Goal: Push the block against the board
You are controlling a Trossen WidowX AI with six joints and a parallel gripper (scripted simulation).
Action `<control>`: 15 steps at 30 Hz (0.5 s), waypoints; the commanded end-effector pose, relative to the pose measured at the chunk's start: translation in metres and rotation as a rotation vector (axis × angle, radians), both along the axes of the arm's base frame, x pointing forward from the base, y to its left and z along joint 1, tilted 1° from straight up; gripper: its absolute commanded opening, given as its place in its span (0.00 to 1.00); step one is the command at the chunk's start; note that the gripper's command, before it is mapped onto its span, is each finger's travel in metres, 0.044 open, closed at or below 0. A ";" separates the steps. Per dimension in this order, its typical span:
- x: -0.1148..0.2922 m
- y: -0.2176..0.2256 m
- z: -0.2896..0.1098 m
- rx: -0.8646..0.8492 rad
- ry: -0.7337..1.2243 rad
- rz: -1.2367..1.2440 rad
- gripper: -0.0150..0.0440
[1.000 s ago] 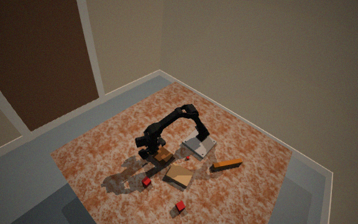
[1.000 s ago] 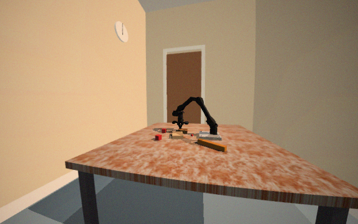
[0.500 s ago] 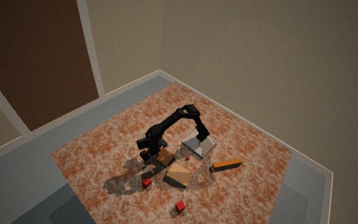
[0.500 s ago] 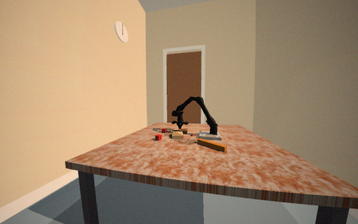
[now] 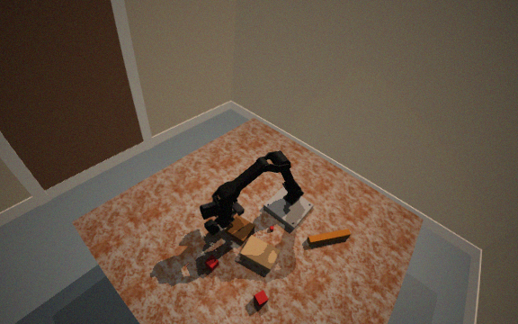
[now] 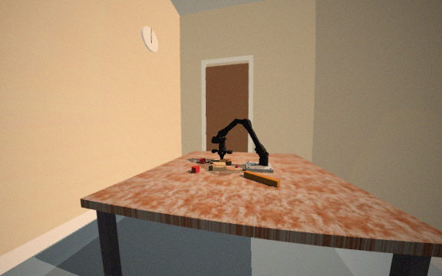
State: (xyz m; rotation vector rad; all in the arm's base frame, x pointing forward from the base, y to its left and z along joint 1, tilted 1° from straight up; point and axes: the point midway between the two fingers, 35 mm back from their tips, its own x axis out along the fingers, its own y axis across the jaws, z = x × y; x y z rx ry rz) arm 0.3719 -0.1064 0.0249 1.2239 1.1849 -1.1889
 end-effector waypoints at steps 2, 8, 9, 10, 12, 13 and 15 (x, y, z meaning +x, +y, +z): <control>-0.001 -0.001 -0.002 0.008 0.005 -0.001 0.25; 0.000 -0.011 -0.002 0.007 0.005 -0.001 0.25; 0.000 -0.012 -0.002 0.007 0.005 -0.001 0.25; 0.000 -0.014 -0.002 0.007 0.005 -0.001 0.25; 0.000 -0.017 -0.002 0.006 0.005 -0.001 0.25; 0.000 -0.019 -0.002 0.006 0.005 -0.001 0.25; 0.000 -0.022 -0.002 0.006 0.005 -0.001 0.25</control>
